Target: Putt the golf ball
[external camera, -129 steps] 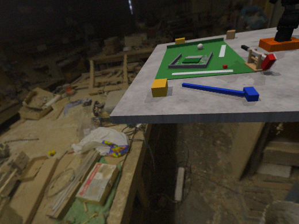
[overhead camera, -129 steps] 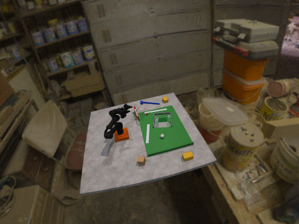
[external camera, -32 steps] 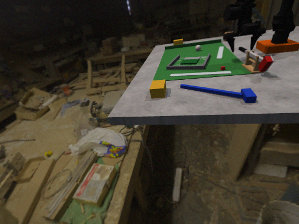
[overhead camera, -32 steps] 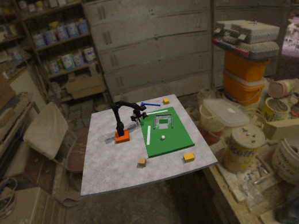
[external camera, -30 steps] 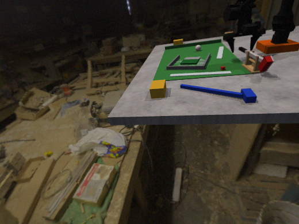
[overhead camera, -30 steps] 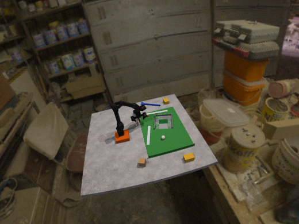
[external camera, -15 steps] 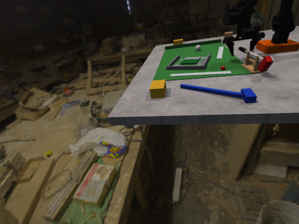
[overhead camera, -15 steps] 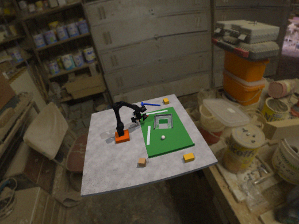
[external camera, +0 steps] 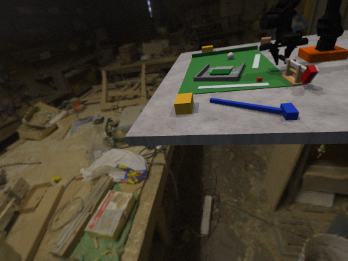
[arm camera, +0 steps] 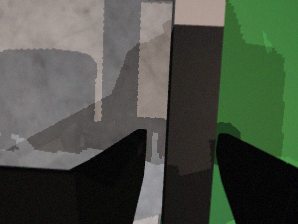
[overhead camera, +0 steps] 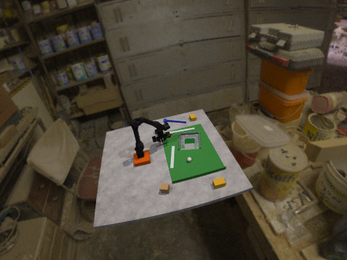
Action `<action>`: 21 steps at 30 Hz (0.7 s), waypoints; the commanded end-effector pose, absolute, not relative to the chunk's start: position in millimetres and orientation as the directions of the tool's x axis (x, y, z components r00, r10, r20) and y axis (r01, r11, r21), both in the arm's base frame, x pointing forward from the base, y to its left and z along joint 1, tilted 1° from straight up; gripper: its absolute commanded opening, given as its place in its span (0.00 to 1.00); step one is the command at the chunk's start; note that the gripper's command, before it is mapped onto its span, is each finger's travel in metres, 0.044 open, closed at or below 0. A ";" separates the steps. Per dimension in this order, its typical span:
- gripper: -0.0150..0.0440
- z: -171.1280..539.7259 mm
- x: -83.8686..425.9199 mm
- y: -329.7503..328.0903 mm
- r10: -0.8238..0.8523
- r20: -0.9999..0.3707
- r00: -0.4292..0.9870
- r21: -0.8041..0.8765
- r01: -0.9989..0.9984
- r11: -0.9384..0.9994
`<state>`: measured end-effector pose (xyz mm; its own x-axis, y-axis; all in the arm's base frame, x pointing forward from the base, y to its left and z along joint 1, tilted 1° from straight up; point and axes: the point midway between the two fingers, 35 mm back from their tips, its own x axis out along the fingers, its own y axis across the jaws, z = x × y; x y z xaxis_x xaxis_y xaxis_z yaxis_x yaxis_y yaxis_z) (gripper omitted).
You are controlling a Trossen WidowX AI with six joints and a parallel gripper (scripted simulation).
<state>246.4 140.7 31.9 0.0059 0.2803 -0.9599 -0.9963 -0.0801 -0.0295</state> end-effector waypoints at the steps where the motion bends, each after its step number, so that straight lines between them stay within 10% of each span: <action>1: 0.33 32.2 246.6 140.8 0.281 -0.960 0.007 -0.030 -0.996 -0.080; 21: 0.25 86.7 250.4 141.3 0.281 -0.960 0.007 -0.030 -0.996 -0.080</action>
